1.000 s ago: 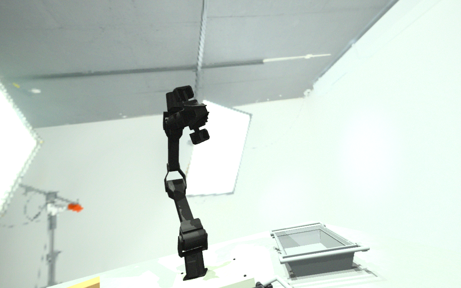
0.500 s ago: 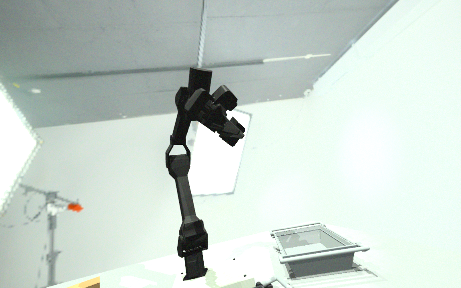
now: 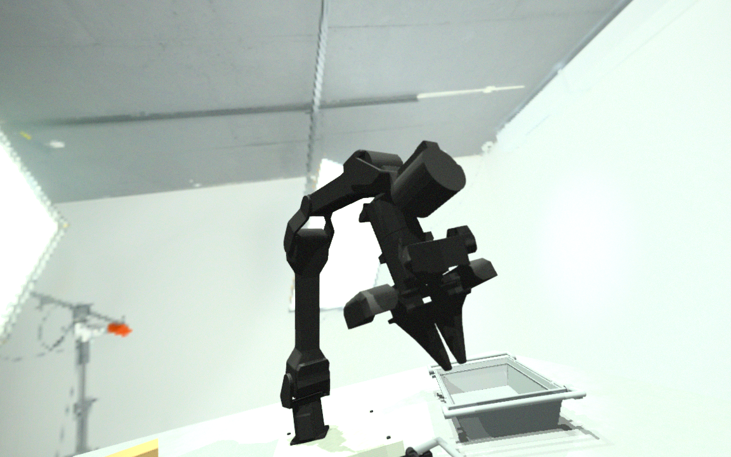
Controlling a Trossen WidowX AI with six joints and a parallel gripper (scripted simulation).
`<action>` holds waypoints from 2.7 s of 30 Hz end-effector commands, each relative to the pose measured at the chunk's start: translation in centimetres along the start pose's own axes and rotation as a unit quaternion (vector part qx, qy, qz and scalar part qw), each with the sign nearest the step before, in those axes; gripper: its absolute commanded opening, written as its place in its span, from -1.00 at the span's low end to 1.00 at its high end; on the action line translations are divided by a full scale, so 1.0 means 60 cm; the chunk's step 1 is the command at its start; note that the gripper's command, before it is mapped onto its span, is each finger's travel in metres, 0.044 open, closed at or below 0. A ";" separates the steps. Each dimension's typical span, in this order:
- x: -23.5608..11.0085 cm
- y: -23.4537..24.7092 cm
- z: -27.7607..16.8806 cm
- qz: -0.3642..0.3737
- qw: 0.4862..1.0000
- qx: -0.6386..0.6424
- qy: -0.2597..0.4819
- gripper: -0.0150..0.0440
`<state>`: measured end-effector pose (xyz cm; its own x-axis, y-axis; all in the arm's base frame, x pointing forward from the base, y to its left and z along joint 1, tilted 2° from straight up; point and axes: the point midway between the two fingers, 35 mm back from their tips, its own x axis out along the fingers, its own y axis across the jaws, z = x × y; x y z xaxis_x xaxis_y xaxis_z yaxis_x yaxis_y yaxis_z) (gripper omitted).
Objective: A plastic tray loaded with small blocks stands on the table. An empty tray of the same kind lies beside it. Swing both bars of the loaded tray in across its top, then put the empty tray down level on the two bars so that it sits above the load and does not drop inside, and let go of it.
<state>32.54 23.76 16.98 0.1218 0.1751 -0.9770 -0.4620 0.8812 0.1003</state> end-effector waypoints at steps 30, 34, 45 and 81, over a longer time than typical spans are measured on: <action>0.204 -0.017 -0.030 -0.055 0.987 0.123 0.089 -0.21; 0.204 -0.017 -0.030 -0.055 0.987 0.123 0.089 -0.21; 0.200 -0.018 -0.029 -0.055 0.987 0.123 0.089 -0.21; 0.129 -0.129 -0.042 -0.058 0.987 0.123 0.090 -0.21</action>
<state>34.62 16.83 6.65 -0.0154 -0.0043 -0.9999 -0.2172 0.9761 -0.0009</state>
